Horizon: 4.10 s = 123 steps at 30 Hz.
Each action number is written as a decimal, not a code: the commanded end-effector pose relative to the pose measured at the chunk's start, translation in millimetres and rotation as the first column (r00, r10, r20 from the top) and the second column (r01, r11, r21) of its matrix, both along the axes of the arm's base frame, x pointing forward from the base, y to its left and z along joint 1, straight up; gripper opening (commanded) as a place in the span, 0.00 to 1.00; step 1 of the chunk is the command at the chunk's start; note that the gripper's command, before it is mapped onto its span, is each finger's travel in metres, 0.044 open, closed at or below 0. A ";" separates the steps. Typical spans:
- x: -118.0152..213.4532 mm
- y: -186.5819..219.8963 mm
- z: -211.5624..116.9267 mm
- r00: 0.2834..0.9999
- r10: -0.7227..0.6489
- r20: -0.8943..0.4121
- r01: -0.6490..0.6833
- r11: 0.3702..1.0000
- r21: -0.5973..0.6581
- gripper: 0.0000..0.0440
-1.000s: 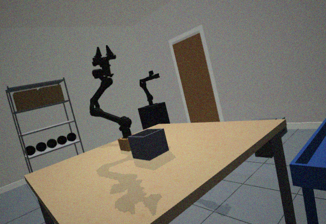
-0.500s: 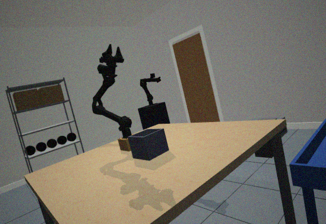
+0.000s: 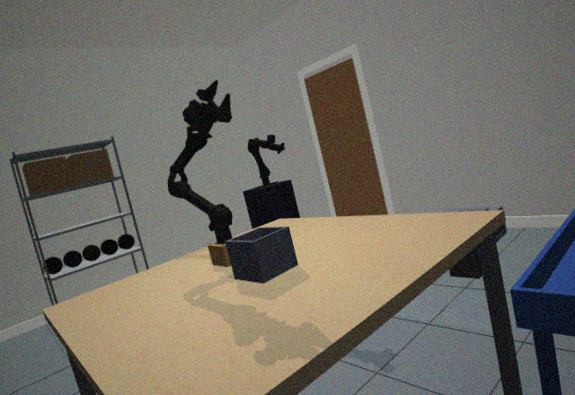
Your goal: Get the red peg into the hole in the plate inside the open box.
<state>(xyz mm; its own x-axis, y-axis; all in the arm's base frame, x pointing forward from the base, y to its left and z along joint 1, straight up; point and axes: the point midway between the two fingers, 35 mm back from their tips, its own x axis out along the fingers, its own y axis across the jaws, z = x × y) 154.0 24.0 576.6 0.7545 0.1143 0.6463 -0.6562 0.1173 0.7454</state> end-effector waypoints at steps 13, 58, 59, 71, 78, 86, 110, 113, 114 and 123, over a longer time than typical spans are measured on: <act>69.3 0.4 -77.2 0.910 0.036 -0.413 -0.024 0.999 0.035 1.00; 102.1 61.2 -317.7 -0.063 0.394 -0.917 0.141 0.913 0.383 1.00; 100.5 63.8 -321.8 -0.086 0.396 -0.914 0.148 0.912 0.382 1.00; 77.7 87.0 -369.4 -0.344 0.361 -0.867 0.206 0.930 0.305 1.00; 63.0 92.5 -396.2 -0.470 0.294 -0.832 0.205 0.954 0.221 1.00; 48.0 92.8 -427.2 -0.586 0.192 -0.787 0.165 0.979 0.116 1.00; 26.3 74.6 -513.1 -0.729 -0.089 -0.679 -0.020 0.994 -0.109 0.99; 26.0 72.3 -522.5 -0.730 -0.110 -0.674 -0.035 0.992 -0.123 0.98; 26.0 71.6 -525.6 -0.730 -0.115 -0.673 -0.039 0.991 -0.127 0.97; 25.7 66.2 -551.8 -0.724 -0.149 -0.673 -0.059 0.986 -0.155 0.93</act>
